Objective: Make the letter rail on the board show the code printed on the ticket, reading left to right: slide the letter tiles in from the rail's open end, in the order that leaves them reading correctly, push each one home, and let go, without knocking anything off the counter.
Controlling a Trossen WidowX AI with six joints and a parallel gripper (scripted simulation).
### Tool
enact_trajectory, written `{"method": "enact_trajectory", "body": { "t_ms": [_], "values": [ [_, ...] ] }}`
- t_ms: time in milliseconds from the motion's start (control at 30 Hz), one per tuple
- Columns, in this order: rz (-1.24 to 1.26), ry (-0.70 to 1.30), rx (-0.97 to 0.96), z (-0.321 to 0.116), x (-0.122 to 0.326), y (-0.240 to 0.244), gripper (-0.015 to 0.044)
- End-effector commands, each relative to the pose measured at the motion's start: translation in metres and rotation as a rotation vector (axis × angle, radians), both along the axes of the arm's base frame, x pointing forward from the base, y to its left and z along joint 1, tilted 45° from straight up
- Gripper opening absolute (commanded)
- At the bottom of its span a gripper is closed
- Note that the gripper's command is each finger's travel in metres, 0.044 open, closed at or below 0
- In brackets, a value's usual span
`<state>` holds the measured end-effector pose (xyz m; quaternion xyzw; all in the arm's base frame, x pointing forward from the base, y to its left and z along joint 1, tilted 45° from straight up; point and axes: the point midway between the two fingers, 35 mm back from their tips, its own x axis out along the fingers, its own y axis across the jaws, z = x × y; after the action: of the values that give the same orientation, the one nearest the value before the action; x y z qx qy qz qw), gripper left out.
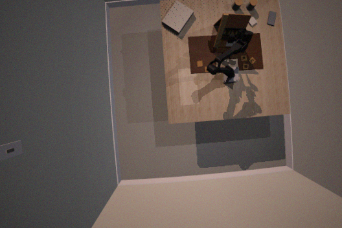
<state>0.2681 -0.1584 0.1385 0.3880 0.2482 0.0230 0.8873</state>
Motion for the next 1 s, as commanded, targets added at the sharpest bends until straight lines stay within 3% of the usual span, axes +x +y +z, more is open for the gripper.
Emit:
{"method": "enact_trajectory", "body": {
  "t_ms": [0,333,633,967],
  "values": [
    [0.0,0.0,0.0,0.0,0.0,0.0,0.0269],
    [0.0,0.0,0.0,0.0,0.0,0.0,0.0006],
    [0.002,0.005,0.0,0.0,0.0,-0.001,0.0],
    [0.182,0.27,0.021,-0.012,0.019,-0.027,0.0]
  ]
}}
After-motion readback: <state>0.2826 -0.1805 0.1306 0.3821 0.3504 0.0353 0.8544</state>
